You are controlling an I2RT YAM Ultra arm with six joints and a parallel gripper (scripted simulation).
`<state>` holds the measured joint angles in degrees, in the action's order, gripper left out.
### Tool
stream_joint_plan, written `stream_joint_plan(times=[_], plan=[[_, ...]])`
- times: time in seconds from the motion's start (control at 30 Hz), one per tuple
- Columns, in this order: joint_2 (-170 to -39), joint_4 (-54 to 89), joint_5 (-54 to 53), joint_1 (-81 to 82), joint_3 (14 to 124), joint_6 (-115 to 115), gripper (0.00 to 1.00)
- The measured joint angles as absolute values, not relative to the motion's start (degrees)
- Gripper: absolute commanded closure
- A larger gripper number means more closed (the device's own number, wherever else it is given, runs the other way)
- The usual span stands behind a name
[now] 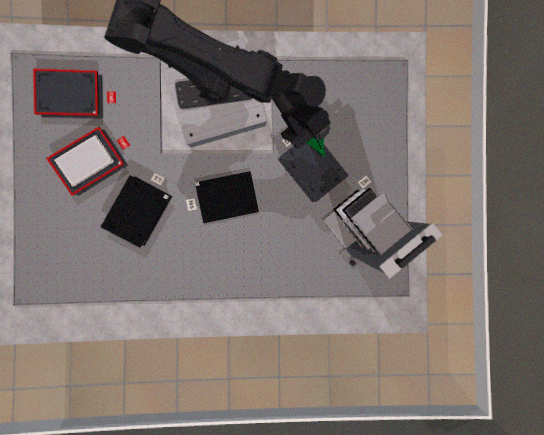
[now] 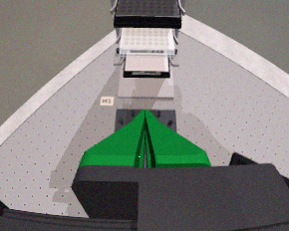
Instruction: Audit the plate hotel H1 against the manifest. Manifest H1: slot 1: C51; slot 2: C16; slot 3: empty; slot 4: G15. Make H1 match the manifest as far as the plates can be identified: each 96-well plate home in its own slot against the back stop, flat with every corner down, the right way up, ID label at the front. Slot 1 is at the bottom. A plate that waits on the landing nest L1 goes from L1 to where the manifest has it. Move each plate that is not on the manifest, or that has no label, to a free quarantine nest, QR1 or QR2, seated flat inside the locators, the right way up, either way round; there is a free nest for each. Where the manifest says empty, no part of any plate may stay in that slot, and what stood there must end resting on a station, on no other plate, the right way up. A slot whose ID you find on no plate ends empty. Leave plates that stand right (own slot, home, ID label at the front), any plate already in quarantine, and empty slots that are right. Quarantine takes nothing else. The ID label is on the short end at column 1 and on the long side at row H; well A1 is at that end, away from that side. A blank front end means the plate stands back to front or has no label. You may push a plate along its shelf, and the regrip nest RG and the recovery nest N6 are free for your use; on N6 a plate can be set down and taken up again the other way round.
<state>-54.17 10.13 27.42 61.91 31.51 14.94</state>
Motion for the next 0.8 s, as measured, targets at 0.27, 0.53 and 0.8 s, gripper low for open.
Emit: stream_joint_plan(times=[0.27, 0.53, 0.8], plan=[[-54.2, 13.4, 28.0, 62.1, 34.9, 15.3, 0.00], [-53.8, 17.8, 28.3, 62.3, 40.0, 15.5, 0.00], [-53.7, 23.6, 28.5, 62.7, 45.7, 15.7, 0.00]])
